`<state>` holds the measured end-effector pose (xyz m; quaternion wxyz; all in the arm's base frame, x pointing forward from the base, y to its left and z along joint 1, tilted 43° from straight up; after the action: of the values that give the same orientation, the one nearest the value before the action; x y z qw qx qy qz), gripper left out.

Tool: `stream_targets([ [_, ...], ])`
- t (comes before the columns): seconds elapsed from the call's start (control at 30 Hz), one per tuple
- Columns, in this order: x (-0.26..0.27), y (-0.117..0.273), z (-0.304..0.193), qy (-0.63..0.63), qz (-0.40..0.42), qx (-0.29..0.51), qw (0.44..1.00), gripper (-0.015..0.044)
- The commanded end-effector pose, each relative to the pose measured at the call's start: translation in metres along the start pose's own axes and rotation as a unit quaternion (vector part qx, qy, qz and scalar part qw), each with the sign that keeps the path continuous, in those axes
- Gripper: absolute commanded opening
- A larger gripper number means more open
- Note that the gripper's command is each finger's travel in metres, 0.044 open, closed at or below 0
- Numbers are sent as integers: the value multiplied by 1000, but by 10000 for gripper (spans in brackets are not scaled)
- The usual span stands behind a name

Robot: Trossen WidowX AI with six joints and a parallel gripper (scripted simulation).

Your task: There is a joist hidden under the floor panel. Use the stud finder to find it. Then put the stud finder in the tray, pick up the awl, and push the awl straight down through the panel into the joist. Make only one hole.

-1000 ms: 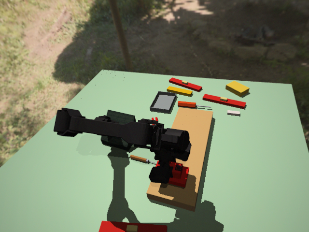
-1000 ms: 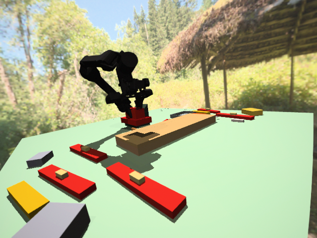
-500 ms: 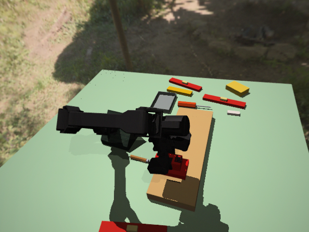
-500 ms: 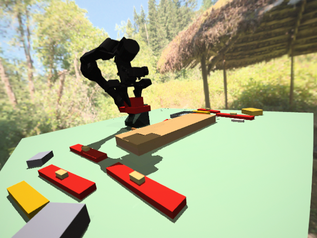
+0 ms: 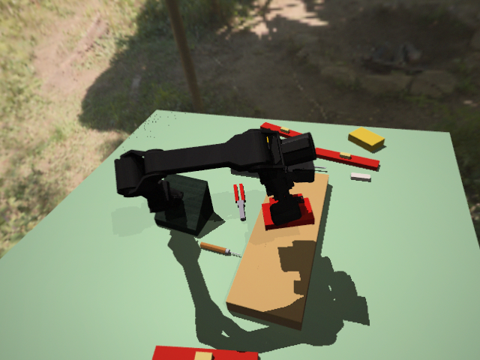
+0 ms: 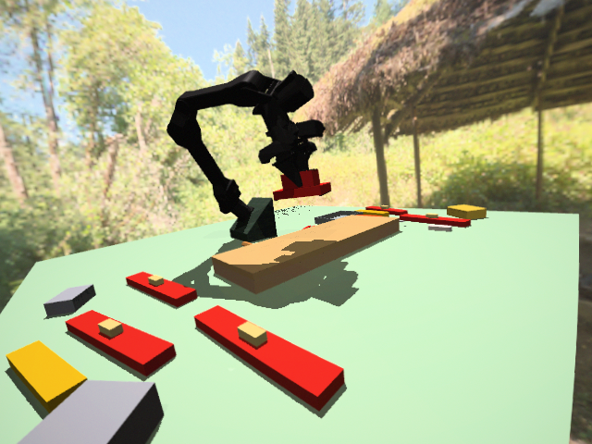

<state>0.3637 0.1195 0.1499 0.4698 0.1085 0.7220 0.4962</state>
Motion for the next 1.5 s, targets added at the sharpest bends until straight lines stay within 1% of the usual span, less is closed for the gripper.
stream_targets([
  [0.0,41,4,22,56,23,-19,998,0],
  [0.33,139,-1,44,181,69,-27,981,0],
  [0.67,239,-6,42,301,106,-26,947,0],
  [0.93,316,-14,22,393,128,-17,911,0],
  [1.2,386,-26,-11,478,144,-2,867,0],
  [1.37,424,-36,-38,527,151,10,836,0],
  [1.47,435,-39,-46,542,153,14,827,0],
])
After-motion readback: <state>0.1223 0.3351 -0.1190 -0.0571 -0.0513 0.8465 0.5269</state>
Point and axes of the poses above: the point midway between the two fingers, 35 mm back from their tips, its own y axis back along the fingers, its own x axis across the jaws, z = x × y, the point moved 4 cm from there along y, back along the fingers, and after that the axes turned 3 degrees about y, right-handed, at the moved point
